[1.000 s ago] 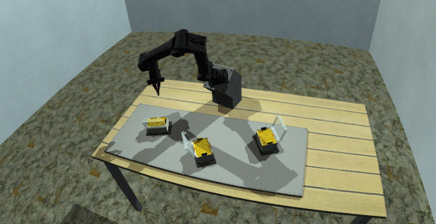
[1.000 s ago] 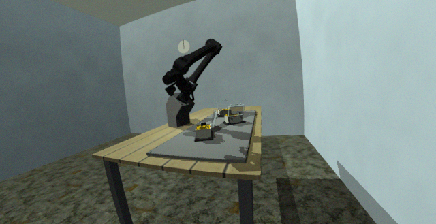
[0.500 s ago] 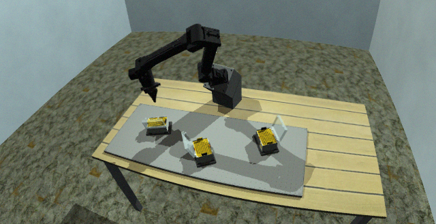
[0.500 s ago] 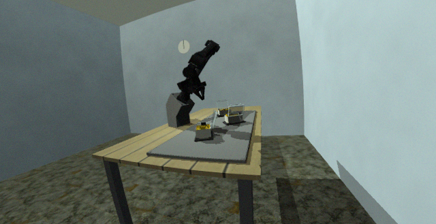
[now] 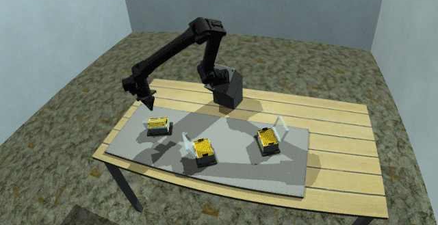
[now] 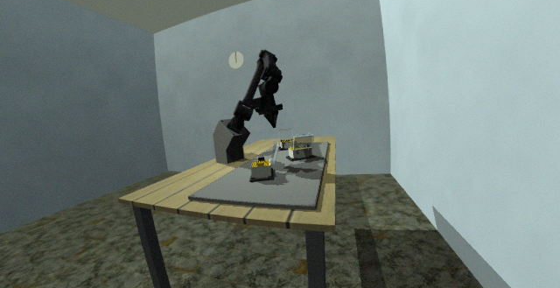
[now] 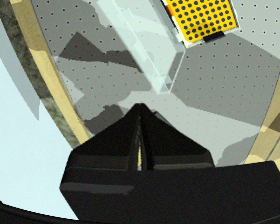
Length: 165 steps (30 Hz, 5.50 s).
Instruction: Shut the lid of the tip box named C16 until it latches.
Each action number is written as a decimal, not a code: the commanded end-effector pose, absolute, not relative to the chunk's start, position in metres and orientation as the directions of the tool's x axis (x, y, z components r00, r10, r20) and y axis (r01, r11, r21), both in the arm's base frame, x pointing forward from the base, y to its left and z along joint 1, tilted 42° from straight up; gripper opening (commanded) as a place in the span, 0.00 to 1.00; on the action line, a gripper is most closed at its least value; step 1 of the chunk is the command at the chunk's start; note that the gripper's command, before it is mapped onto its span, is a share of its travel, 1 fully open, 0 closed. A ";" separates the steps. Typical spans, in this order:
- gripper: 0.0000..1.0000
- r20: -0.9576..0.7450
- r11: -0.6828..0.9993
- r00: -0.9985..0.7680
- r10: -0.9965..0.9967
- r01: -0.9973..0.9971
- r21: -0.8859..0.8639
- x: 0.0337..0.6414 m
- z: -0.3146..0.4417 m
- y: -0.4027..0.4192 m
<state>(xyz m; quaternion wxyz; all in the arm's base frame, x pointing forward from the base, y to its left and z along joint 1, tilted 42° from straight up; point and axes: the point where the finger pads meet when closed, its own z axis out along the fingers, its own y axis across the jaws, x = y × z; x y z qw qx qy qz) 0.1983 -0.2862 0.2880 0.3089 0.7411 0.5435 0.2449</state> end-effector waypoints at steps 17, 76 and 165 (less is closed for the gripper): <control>0.00 -0.462 0.292 -0.009 0.887 0.786 0.546 0.239 0.348 -0.289; 0.00 -0.706 0.821 -0.549 0.448 0.565 0.081 0.236 0.347 -0.289; 0.00 -0.552 0.906 -0.797 -0.244 0.016 -0.423 0.255 0.297 -0.298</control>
